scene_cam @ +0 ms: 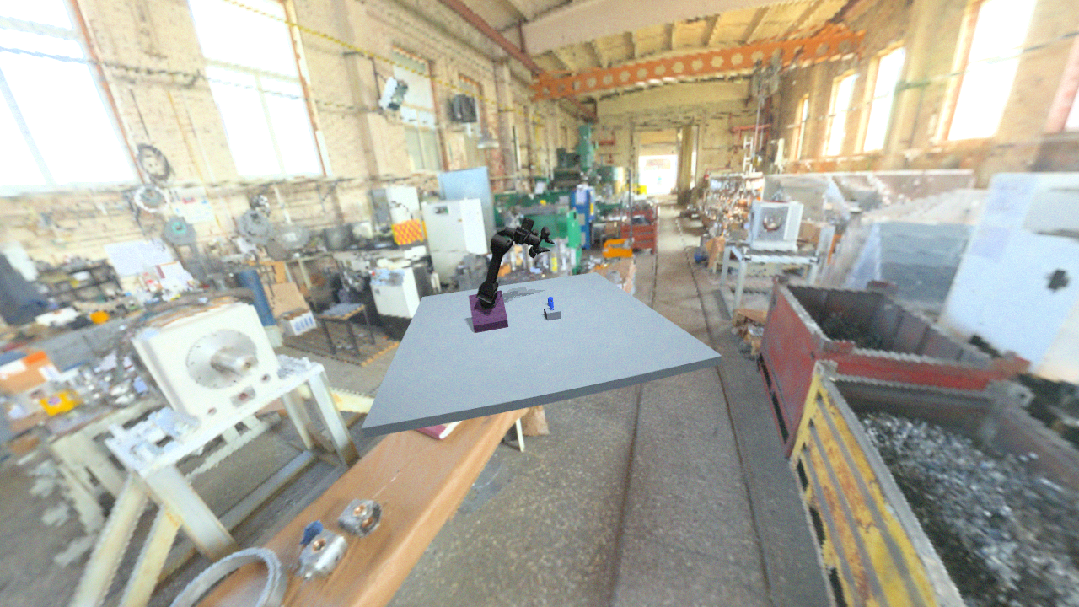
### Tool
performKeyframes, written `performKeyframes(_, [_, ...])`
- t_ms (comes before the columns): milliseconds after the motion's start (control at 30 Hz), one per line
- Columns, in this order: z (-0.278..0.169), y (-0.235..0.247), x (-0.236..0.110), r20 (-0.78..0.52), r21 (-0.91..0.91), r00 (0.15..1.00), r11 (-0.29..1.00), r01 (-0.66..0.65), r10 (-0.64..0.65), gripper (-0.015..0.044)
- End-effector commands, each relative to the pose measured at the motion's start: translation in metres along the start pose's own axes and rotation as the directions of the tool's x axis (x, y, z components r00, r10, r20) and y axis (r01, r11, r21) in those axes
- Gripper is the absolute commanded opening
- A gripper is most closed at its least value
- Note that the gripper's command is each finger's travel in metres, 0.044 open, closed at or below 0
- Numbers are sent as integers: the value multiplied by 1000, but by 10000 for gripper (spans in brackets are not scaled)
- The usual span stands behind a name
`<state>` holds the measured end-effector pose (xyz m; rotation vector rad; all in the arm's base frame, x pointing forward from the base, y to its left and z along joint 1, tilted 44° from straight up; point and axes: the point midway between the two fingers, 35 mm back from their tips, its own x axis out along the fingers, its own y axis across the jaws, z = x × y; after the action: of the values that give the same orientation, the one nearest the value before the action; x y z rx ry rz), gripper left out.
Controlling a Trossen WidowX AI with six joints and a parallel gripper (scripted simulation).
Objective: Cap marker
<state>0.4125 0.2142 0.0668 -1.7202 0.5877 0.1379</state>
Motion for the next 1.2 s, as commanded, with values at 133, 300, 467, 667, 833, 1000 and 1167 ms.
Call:
performKeyframes(133, [-35, 57, 52, -148, 752, 933, 650, -109, 328, 249])
performKeyframes(300, [-51, 75, 60, -207, 890, 881, 456, -11, 424, 249])
performKeyframes(467, [-68, 90, 65, -263, 956, 821, 252, 151, 506, 249])
performKeyframes(667, [-90, 107, 67, -336, 917, 723, 35, 397, 603, 249])
performKeyframes(833, [-108, 118, 66, -391, 786, 634, -117, 608, 668, 249])
performKeyframes(1000, [-126, 128, 63, -444, 571, 530, -228, 789, 722, 249])
performKeyframes(1167, [-140, 134, 60, -483, 316, 439, -317, 894, 758, 249])
